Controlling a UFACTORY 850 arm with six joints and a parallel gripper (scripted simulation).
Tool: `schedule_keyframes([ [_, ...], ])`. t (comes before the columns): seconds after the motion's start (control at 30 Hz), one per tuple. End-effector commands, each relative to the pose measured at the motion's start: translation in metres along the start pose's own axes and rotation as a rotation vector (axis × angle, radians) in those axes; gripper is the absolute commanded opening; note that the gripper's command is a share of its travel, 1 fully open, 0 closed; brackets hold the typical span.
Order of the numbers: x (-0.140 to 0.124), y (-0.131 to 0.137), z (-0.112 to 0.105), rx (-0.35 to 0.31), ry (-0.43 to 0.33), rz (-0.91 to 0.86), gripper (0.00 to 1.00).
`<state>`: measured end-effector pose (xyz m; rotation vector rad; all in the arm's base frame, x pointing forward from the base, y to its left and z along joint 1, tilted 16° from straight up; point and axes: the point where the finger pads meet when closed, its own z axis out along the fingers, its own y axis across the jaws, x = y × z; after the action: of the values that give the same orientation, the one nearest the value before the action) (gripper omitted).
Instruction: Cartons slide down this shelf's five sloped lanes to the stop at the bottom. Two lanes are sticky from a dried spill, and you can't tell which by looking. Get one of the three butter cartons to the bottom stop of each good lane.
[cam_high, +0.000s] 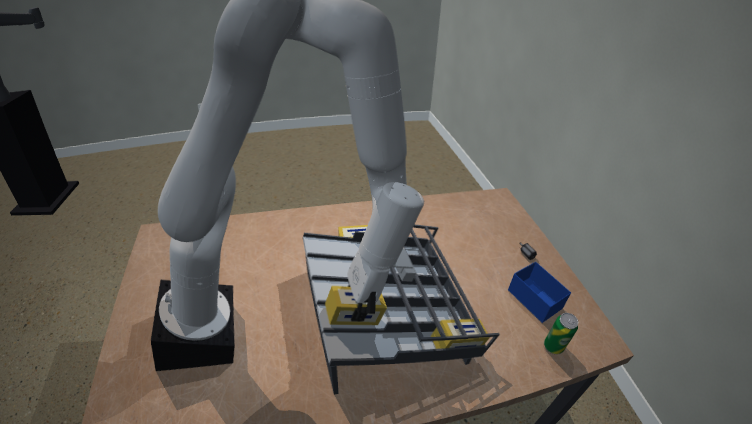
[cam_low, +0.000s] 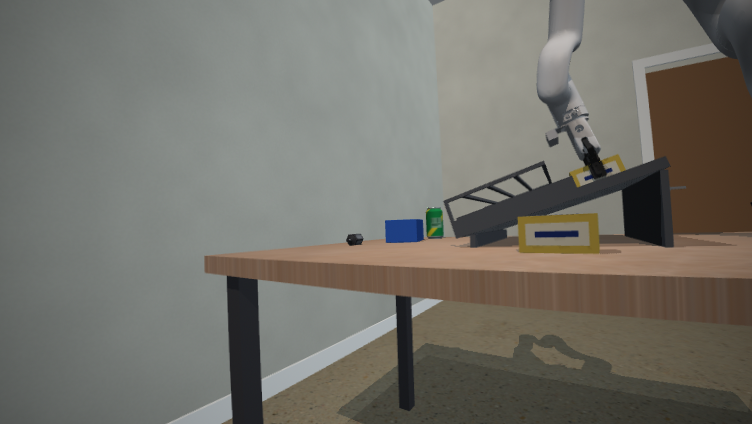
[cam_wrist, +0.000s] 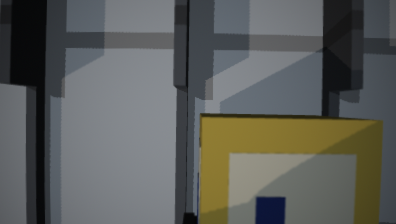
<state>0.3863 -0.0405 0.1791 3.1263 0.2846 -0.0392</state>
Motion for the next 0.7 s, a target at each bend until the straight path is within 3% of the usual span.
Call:
schedule_keyframes([
  [0.0, 0.0008, -0.0005, 0.0017, 0.0, 0.001, 0.0, 0.0],
  [0.67, 0.0004, -0.0001, 0.0045, 0.0, 0.001, 0.0, 0.0],
])
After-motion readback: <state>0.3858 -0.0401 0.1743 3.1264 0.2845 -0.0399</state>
